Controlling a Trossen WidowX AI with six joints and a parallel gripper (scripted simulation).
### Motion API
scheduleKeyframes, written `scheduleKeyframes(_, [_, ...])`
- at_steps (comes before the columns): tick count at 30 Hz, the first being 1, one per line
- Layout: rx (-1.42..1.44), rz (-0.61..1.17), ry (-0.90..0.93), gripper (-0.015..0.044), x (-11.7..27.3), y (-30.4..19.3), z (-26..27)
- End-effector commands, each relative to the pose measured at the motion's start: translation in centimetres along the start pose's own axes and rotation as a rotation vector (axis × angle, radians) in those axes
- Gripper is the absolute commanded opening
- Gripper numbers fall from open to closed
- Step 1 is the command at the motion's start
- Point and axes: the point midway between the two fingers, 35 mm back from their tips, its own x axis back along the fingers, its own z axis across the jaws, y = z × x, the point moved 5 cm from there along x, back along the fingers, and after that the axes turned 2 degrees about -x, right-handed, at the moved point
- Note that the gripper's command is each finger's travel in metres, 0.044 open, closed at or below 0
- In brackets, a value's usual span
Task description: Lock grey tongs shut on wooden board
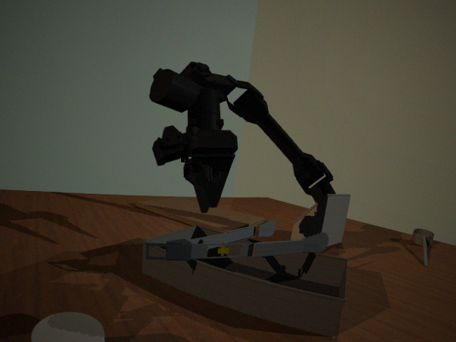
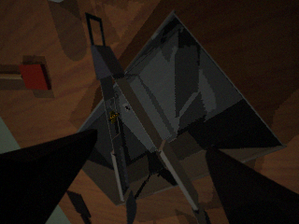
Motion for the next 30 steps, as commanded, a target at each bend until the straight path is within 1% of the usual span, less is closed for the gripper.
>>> scheduleKeyframes(1, [0.386, -0.054, -0.29, 0.044, -0.6, -4.9, 5.0])
scheduleKeyframes(3, [0.445, -0.065, -0.334, 0.044, -0.7, -5.6, 5.6])
scheduleKeyframes(30, [0.444, -0.066, -0.334, 0.044, -1.4, -4.9, 6.2])
